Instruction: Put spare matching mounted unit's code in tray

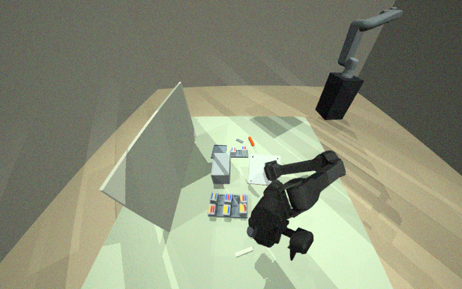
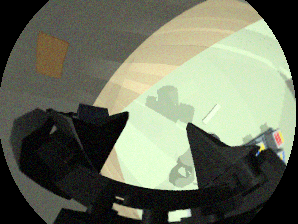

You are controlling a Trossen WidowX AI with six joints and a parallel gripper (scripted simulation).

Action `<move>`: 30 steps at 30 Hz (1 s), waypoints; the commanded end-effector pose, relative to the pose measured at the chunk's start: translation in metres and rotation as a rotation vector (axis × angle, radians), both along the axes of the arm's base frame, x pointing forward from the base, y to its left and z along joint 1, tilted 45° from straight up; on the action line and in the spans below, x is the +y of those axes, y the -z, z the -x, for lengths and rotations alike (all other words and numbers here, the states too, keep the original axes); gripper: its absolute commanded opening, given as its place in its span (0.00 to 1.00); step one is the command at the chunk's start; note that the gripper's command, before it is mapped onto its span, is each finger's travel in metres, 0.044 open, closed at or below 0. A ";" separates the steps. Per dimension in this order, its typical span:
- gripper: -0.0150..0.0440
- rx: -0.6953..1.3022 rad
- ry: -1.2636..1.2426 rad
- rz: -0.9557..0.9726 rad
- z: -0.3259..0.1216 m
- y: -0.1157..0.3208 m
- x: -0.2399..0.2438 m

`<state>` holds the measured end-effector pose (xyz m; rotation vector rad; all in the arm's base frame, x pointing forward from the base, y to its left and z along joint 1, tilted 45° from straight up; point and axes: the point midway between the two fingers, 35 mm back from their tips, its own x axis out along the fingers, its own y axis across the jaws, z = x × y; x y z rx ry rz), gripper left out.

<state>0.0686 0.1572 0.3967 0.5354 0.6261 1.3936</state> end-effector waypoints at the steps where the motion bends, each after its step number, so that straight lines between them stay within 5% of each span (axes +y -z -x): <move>1: 0.98 0.000 0.000 0.000 0.000 0.000 0.000; 8: 1.00 -0.028 0.032 0.015 -0.006 0.003 -0.001; 20: 1.00 0.098 0.403 0.248 -0.170 0.041 -0.058; 30: 1.00 0.279 0.572 0.401 -0.257 0.111 -0.152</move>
